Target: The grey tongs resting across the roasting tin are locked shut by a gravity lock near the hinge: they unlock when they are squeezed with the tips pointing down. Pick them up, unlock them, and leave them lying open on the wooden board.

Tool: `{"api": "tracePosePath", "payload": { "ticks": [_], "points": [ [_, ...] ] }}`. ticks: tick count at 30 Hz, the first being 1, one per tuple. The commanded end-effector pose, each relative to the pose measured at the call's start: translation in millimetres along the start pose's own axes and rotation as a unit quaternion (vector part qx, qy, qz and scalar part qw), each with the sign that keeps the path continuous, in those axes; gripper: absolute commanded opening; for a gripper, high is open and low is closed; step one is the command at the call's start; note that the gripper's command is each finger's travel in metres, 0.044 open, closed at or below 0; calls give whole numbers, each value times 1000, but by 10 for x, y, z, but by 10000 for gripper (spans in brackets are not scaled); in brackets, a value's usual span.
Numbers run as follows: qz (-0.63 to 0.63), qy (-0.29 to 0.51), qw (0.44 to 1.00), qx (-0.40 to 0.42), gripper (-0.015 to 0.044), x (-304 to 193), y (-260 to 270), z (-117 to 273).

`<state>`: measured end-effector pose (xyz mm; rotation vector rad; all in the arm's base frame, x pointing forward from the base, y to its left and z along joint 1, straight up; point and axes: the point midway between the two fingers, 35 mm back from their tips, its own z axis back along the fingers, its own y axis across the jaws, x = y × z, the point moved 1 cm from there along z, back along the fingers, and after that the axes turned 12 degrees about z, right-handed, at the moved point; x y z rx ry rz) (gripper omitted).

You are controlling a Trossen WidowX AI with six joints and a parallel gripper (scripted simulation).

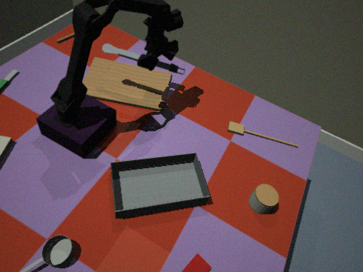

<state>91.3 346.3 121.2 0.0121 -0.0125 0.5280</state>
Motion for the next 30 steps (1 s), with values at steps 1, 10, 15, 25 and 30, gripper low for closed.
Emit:
{"api": "tracePosePath", "payload": {
  "ticks": [1, 10, 15, 25, 30],
  "points": [
    [30, -2, 1000, 8, -150, -234, 193, 41],
    [76, -1, 997, 9, -150, -646, 457, 42],
    [79, -1, 997, 9, -150, -677, 474, 42],
    [77, -67, 994, -35, -150, -715, 438, 13],
    [75, -143, 984, -72, -150, -749, 410, 21]
  ]
}}
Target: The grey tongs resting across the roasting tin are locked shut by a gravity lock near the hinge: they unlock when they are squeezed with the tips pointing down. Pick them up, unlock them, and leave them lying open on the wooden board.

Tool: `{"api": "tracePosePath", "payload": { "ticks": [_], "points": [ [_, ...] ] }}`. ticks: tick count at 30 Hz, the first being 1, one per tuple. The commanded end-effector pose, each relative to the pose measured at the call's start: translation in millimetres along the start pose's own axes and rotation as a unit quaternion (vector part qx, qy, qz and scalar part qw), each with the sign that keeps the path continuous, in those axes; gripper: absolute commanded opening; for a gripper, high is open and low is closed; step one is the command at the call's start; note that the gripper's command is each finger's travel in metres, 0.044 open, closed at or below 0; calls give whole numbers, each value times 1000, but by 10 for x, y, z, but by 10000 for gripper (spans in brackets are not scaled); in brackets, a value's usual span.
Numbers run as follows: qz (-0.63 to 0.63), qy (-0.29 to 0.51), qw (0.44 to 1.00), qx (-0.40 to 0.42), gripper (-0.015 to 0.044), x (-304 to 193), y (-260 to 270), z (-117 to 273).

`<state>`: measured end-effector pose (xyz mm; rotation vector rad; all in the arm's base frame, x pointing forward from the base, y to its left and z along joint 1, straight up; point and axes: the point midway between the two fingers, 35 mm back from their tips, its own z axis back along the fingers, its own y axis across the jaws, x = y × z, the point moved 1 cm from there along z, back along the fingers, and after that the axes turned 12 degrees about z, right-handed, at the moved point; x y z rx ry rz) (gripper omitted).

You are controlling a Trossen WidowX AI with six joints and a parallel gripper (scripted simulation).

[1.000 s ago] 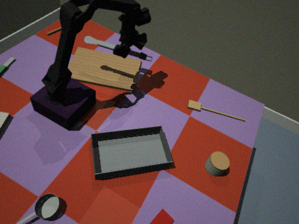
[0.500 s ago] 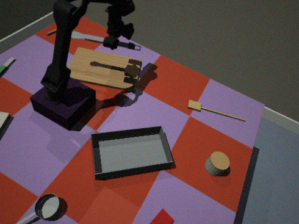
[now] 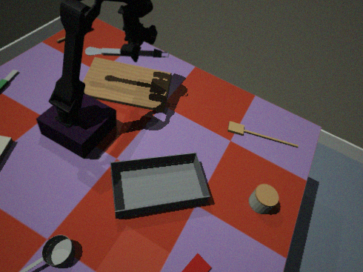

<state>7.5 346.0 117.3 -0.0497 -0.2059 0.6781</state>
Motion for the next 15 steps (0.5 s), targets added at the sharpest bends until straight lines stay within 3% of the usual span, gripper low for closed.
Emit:
{"api": "tracePosePath", "payload": {
  "ticks": [1, 15],
  "points": [
    [-4, -74, 997, -31, -150, -22, -15, 61],
    [-16, -302, 950, -83, -150, -105, -13, 305]
  ]
}}
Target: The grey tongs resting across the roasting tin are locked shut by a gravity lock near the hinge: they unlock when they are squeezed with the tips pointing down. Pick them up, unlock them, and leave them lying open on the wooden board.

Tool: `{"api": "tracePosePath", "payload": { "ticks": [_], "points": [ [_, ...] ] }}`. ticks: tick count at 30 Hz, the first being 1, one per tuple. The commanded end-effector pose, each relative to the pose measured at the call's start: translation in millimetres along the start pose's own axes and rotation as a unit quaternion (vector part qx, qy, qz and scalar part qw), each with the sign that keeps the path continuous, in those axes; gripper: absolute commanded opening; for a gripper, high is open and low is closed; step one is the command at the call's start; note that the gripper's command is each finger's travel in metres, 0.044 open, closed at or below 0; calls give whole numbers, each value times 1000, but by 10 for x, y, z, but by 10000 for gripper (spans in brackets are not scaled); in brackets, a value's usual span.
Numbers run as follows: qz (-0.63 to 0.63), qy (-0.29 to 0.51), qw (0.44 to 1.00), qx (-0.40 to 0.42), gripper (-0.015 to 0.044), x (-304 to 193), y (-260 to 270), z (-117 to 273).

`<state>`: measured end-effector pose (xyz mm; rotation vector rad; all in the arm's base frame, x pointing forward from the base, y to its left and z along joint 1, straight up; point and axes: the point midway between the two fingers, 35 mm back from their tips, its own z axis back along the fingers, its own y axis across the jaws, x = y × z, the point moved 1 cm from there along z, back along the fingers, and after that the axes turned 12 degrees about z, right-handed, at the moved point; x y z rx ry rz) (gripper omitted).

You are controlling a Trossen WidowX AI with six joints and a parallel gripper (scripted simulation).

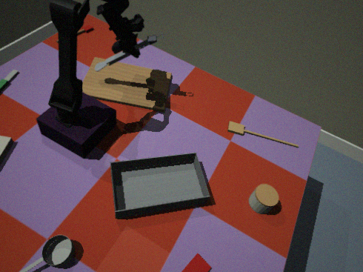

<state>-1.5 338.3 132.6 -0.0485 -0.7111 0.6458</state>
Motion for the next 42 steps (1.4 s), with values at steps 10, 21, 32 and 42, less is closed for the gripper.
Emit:
{"api": "tracePosePath", "payload": {
  "ticks": [10, 21, 32, 42],
  "points": [
    [-40, -246, 968, 6, -150, 87, -22, 473],
    [-45, -271, 961, 11, -150, 88, -22, 534],
    [-45, -271, 961, 11, -150, 88, -22, 534],
    [-45, -271, 961, 11, -150, 88, -22, 534]
  ]
}}
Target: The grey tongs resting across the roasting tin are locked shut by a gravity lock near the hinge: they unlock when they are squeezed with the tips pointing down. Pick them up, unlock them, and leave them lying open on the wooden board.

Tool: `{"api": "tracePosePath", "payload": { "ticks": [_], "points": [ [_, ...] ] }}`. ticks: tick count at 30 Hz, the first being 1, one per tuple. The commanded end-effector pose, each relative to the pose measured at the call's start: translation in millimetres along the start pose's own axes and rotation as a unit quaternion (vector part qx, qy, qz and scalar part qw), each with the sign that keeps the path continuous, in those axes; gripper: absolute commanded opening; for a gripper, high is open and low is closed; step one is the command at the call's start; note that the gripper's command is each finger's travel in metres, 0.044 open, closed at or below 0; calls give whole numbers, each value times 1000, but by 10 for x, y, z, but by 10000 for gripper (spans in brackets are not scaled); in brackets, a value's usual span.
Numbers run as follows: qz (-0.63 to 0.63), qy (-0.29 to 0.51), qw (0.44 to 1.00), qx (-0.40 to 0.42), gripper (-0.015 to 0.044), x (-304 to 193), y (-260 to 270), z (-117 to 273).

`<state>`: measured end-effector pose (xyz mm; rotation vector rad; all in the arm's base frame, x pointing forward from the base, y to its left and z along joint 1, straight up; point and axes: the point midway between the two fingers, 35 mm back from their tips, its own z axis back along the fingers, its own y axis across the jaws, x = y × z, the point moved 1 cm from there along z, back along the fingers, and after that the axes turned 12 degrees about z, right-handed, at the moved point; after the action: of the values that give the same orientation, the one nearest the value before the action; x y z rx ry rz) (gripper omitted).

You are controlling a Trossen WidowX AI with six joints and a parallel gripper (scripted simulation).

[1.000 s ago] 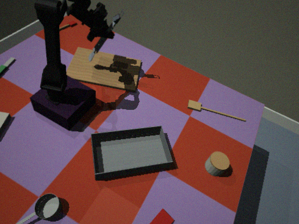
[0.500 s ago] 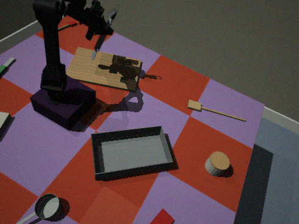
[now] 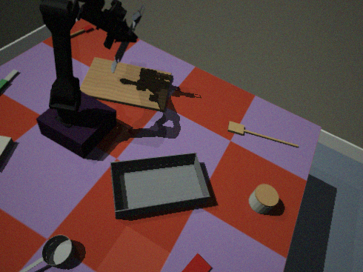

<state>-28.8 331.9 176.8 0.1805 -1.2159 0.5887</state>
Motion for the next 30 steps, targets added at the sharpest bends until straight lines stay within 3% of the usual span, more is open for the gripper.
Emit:
{"api": "tracePosePath", "payload": {
  "ticks": [1, 13, 30],
  "points": [
    [-4, -7, 1000, 0, -150, 24, -2, 4],
    [0, 8, 1000, -3, -150, 5, -3, -28],
    [38, 258, 965, -10, -150, -278, -18, -404]
  ]
}}
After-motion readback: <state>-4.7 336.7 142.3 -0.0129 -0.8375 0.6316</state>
